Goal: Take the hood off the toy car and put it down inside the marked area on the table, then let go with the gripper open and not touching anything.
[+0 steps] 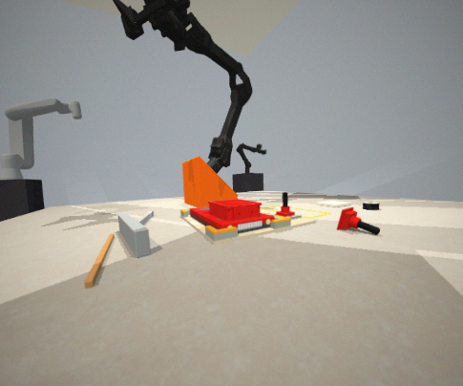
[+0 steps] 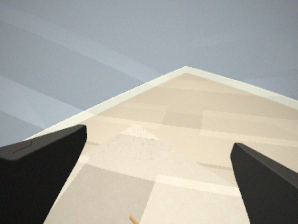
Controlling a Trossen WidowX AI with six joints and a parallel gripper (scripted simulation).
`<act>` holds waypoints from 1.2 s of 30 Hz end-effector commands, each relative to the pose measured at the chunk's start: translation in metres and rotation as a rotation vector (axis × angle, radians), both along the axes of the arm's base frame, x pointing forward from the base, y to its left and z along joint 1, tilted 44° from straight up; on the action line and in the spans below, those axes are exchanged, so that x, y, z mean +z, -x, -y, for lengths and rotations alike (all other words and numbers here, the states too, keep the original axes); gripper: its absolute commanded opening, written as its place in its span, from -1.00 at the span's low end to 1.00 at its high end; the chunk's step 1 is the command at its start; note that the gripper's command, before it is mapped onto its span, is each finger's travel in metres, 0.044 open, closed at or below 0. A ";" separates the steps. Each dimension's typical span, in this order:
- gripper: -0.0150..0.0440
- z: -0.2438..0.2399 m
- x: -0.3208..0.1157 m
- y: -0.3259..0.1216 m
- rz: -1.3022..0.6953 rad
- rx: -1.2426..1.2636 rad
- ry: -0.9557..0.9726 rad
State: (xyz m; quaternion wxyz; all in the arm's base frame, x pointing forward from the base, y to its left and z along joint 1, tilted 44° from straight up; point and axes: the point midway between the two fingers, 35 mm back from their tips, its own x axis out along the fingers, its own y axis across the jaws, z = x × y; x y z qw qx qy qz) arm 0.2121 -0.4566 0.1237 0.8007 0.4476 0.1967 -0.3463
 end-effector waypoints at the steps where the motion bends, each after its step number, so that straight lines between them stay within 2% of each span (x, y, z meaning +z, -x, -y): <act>1: 1.00 -0.032 -0.029 -0.038 -0.062 0.166 -0.053; 7: 1.00 -0.101 -0.077 -0.090 -0.169 0.465 -0.143; 13: 1.00 -0.183 -0.115 -0.123 -0.260 0.775 -0.230; 25: 1.00 -0.359 -0.163 -0.130 -0.403 1.431 -0.428; 36: 1.00 -0.369 -0.166 -0.135 -0.409 1.468 -0.441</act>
